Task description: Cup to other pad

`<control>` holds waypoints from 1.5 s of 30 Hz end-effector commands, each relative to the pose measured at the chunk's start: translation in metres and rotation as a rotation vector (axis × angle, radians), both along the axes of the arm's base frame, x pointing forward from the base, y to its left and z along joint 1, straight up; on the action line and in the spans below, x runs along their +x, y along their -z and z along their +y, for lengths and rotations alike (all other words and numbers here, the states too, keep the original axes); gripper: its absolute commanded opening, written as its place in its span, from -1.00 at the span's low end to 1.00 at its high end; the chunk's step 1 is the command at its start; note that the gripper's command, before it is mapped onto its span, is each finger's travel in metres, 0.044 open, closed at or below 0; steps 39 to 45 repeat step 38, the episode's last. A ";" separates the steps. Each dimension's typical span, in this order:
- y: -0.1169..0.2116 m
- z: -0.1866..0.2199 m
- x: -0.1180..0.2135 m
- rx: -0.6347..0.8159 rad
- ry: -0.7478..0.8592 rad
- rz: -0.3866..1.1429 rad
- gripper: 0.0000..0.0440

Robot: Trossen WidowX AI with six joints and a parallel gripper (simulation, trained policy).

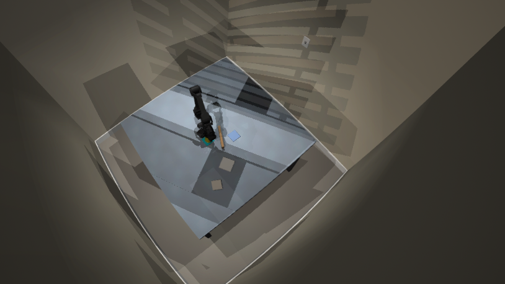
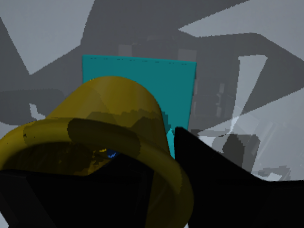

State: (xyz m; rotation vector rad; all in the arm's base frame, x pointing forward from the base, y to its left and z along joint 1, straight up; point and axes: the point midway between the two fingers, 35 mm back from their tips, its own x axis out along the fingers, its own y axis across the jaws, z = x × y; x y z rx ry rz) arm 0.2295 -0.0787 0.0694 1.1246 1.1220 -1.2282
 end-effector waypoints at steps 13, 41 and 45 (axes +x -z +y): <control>-0.005 -0.007 -0.002 -0.007 0.056 -0.108 -0.14; -0.053 -0.011 -0.016 0.000 0.127 -0.279 0.36; -0.053 -0.011 -0.016 0.000 0.127 -0.279 0.36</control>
